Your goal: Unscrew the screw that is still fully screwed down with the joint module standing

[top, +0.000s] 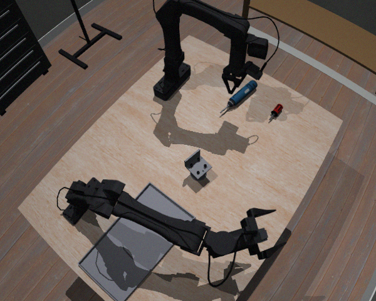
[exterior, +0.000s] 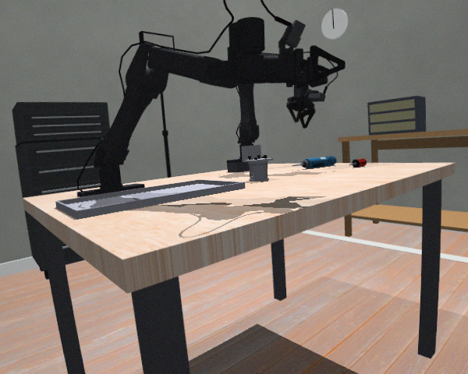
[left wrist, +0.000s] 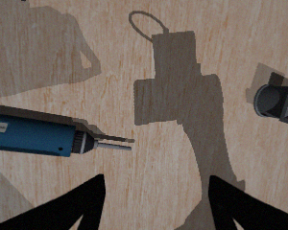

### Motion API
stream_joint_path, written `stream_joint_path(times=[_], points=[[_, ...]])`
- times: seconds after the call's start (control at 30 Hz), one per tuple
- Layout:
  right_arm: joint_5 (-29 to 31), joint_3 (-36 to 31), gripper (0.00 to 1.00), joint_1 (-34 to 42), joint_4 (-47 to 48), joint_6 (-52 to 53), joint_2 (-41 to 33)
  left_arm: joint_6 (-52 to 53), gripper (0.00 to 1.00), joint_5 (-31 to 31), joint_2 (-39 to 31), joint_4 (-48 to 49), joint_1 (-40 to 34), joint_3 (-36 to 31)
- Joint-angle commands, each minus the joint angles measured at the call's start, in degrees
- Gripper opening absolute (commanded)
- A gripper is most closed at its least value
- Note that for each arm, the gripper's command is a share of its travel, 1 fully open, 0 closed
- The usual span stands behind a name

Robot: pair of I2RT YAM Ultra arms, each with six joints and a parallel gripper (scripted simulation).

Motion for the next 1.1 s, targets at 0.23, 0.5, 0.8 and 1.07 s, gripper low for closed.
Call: stream_joint_path(times=[0.23,0.5,0.8,1.07], points=[[0.00,0.20,1.00,0.01,0.09,0.00,-0.42,-8.15,0.65,-2.87,-0.26,2.55,0.86,0.33],[0.00,0.20,1.00,0.01,0.09,0.00,-0.42,-17.16,0.65,-6.09,3.67,4.31,3.01,-1.47],[0.00,0.20,1.00,0.01,0.09,0.00,-0.42,-21.87,0.65,-7.69,3.04,5.15,3.14,-0.51],[0.00,0.20,1.00,0.01,0.09,0.00,-0.42,-30.88,0.65,-10.91,6.97,6.92,5.26,-2.29]])
